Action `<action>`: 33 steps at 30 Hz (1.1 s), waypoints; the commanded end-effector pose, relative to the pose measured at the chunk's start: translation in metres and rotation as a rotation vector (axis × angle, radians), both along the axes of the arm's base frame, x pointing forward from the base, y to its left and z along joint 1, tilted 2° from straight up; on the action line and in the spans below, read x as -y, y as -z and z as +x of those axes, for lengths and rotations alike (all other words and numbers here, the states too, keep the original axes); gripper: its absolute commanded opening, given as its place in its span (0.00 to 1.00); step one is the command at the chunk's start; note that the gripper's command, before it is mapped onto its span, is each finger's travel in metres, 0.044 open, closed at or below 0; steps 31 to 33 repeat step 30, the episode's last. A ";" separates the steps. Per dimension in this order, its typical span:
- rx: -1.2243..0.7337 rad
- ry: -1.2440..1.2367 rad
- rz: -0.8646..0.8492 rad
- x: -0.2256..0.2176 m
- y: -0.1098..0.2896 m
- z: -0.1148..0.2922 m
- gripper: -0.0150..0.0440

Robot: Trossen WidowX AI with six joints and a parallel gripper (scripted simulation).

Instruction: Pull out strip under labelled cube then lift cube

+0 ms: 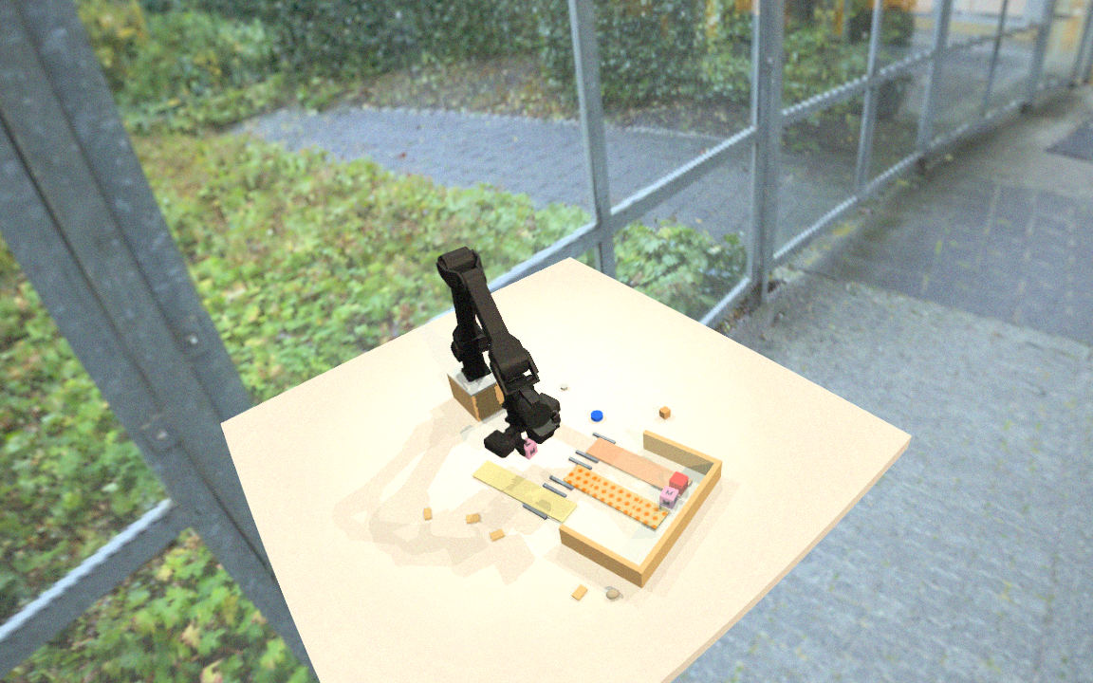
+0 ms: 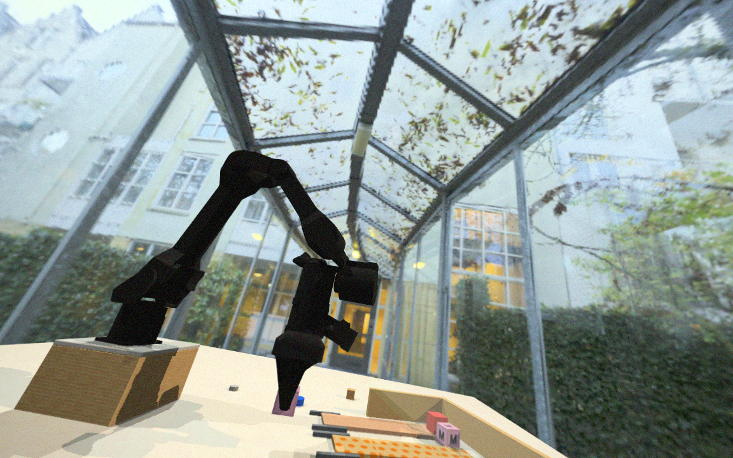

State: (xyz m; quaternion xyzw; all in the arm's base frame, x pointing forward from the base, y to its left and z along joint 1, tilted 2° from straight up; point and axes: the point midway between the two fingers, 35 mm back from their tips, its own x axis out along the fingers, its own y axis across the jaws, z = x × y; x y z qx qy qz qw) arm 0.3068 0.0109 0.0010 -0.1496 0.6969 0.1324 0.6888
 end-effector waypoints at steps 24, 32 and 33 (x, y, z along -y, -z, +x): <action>0.010 0.004 0.004 -0.001 -0.036 -0.002 0.25; 0.010 0.004 0.004 -0.001 -0.036 -0.002 0.25; 0.010 0.004 0.004 -0.001 -0.036 -0.002 0.25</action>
